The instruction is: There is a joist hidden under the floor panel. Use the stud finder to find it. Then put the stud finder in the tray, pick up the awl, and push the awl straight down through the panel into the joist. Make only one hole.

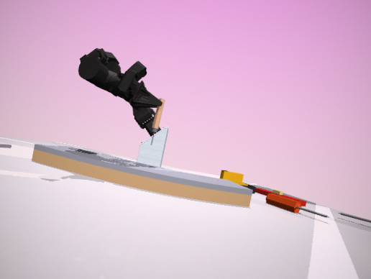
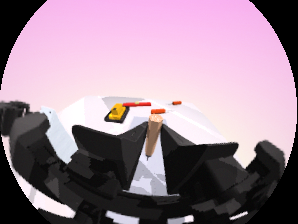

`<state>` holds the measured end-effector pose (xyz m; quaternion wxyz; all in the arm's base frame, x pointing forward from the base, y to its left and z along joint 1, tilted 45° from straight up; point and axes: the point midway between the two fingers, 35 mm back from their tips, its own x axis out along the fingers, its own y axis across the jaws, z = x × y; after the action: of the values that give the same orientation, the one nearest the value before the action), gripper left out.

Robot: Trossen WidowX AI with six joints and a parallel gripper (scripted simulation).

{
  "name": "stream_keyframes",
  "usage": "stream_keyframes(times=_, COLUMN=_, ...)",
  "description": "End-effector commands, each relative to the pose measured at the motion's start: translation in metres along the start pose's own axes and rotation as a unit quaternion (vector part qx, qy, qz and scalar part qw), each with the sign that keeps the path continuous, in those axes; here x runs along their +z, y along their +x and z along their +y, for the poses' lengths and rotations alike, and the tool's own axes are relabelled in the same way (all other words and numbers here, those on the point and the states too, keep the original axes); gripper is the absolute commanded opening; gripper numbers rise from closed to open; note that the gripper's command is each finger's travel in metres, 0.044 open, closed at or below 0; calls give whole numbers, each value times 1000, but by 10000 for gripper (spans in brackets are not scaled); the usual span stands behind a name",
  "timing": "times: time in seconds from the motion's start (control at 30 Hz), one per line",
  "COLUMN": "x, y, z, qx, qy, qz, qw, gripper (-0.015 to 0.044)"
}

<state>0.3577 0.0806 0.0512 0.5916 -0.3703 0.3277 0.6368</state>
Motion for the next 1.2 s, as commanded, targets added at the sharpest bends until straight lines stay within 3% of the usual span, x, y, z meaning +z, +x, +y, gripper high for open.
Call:
stream_keyframes(times=0.0, x=4, y=10, z=1, qx=25, qy=-17, qz=-9, qw=999, gripper=0)
stream_keyframes(times=1.17, x=-28, y=18, z=0, qx=26, qy=-17, qz=-8, qw=1000, gripper=0)
